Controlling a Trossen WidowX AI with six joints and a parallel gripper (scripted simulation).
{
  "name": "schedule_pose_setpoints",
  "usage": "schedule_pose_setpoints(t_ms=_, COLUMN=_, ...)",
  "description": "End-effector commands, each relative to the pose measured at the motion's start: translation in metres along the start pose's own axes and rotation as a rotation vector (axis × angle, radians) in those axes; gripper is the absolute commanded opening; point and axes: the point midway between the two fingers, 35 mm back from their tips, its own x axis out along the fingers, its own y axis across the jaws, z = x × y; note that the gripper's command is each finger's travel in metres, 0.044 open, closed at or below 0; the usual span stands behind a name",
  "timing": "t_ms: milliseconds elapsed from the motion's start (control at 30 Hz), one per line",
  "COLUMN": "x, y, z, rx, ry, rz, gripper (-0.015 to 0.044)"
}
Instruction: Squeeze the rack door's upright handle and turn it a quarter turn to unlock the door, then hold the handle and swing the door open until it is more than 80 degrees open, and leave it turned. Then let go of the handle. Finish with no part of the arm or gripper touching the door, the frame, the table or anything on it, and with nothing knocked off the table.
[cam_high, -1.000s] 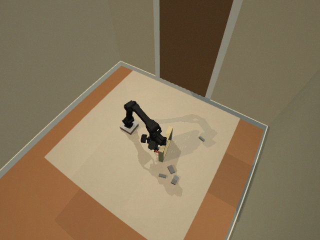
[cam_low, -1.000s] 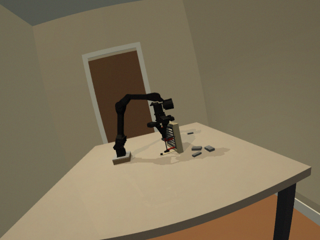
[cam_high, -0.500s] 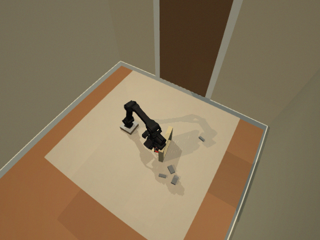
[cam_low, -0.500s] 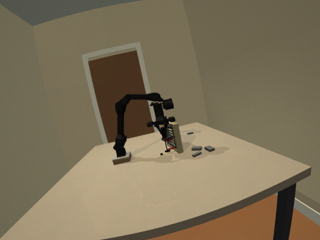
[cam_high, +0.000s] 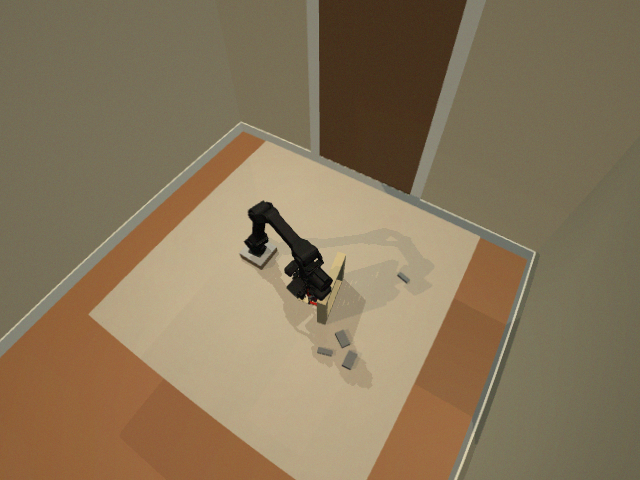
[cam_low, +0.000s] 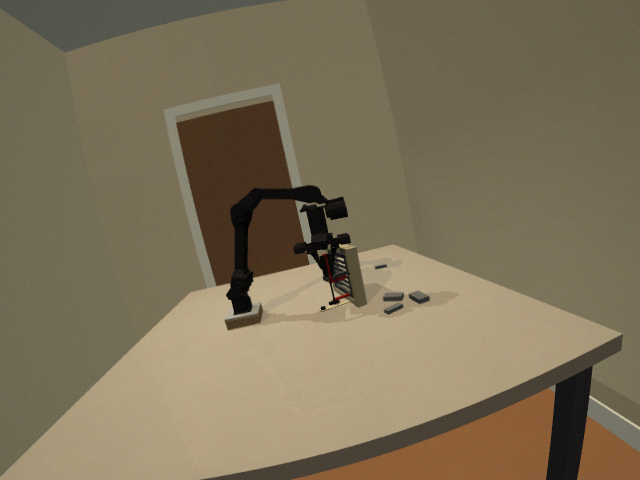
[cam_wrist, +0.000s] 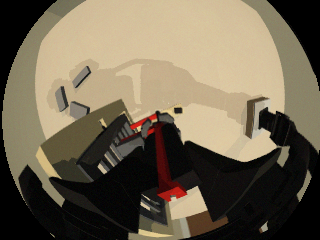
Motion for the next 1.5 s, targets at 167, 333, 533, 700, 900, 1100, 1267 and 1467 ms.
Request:
schedule_pose_setpoints(t_ms=167, x=0.0000, y=0.0001, z=-0.0005, rx=-0.115, ry=0.003, rz=0.001, gripper=0.0291)
schedule_pose_setpoints(t_ms=333, x=0.0000, y=0.0001, z=-0.0005, rx=-0.363, ry=0.003, rz=0.001, gripper=0.0291)
schedule_pose_setpoints(t_ms=533, x=0.0000, y=0.0001, z=-0.0005, rx=-0.660, ry=0.003, rz=0.002, gripper=0.0291)
schedule_pose_setpoints(t_ms=700, x=0.0000, y=0.0001, z=-0.0005, rx=-0.908, ry=0.002, rz=0.002, gripper=0.0291)
schedule_pose_setpoints(t_ms=900, x=0.0001, y=0.0000, z=-0.0003, rx=-1.205, ry=0.003, rz=0.002, gripper=0.0291)
schedule_pose_setpoints(t_ms=1100, x=0.0002, y=0.0000, z=-0.0003, rx=-1.502, ry=0.003, rz=0.003, gripper=0.0291)
schedule_pose_setpoints(t_ms=1267, x=0.0001, y=0.0000, z=-0.0003, rx=-1.750, ry=0.002, rz=0.003, gripper=0.0291)
schedule_pose_setpoints(t_ms=1467, x=0.0001, y=0.0002, z=-0.0002, rx=-2.047, ry=0.001, rz=0.004, gripper=0.0291)
